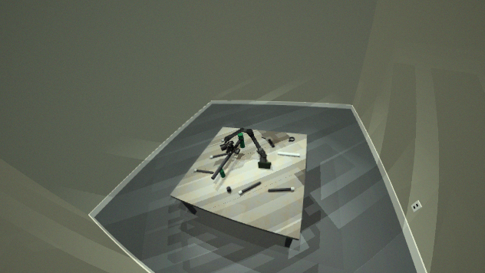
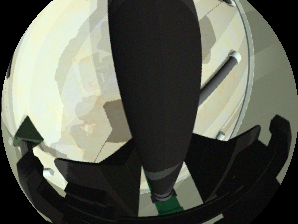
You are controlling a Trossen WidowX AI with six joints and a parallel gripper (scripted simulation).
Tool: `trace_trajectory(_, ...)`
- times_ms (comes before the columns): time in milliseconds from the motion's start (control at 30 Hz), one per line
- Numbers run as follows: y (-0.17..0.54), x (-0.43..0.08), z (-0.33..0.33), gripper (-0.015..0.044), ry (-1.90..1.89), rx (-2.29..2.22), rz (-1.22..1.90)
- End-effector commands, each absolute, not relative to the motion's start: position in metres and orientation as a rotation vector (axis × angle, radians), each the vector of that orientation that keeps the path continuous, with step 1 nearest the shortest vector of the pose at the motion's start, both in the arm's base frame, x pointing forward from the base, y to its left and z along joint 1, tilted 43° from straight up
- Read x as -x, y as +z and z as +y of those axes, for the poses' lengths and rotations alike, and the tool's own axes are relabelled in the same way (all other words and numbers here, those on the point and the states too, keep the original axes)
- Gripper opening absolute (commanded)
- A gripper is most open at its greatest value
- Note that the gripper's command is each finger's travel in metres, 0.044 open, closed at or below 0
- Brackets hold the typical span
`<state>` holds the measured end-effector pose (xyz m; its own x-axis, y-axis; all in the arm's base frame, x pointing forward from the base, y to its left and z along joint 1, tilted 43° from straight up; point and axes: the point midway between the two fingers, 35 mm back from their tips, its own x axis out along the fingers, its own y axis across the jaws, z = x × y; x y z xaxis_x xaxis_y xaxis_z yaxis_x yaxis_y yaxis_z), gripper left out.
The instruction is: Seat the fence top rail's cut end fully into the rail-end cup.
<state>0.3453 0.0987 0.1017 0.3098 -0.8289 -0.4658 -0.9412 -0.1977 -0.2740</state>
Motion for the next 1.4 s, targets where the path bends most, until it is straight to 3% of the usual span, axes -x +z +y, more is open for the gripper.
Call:
trace_trajectory(0,0.108,-0.344,0.098,0.0000,0.290,2.082,1.557)
trace_trajectory(1367,0.126,-0.346,0.084,0.0000,0.289,2.082,1.557)
